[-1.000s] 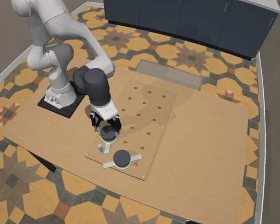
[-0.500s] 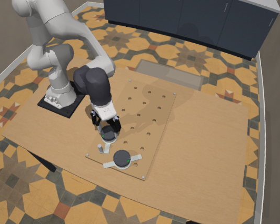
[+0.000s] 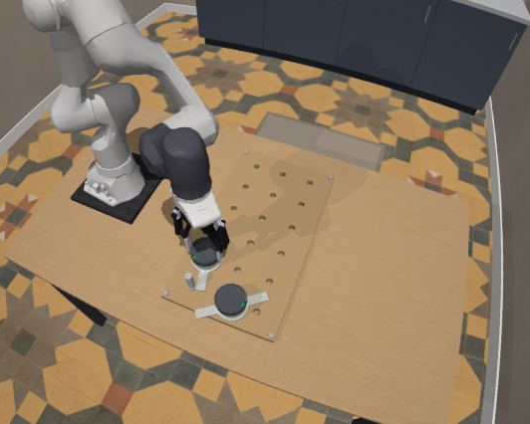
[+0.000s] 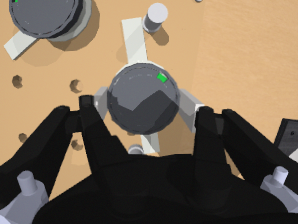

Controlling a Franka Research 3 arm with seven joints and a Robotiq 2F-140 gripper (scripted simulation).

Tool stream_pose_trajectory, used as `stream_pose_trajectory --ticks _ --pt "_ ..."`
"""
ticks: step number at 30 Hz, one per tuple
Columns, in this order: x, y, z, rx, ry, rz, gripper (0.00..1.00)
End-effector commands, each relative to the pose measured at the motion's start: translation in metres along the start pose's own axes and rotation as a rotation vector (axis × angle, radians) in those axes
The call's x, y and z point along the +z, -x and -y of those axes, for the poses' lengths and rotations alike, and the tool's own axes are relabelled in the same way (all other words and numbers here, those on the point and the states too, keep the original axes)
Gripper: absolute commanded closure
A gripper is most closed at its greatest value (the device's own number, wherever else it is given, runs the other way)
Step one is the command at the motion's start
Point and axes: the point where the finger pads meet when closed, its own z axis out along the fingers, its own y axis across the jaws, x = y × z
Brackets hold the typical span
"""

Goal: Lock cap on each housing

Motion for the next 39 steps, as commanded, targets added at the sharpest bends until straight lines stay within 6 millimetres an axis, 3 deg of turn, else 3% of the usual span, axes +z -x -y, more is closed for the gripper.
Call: stream_pose_trajectory --ticks 1,11,12,39 --pt "0.0006 0.0008 0.0013 0.043 -0.001 0.002 0.90" --pt "0.0006 0.0008 0.0013 0.043 -0.001 0.002 0.90" --pt "0.0006 0.0008 0.0013 0.043 -0.001 0.002 0.22" --pt "0.0006 0.0008 0.0013 0.043 -0.001 0.002 0.22"
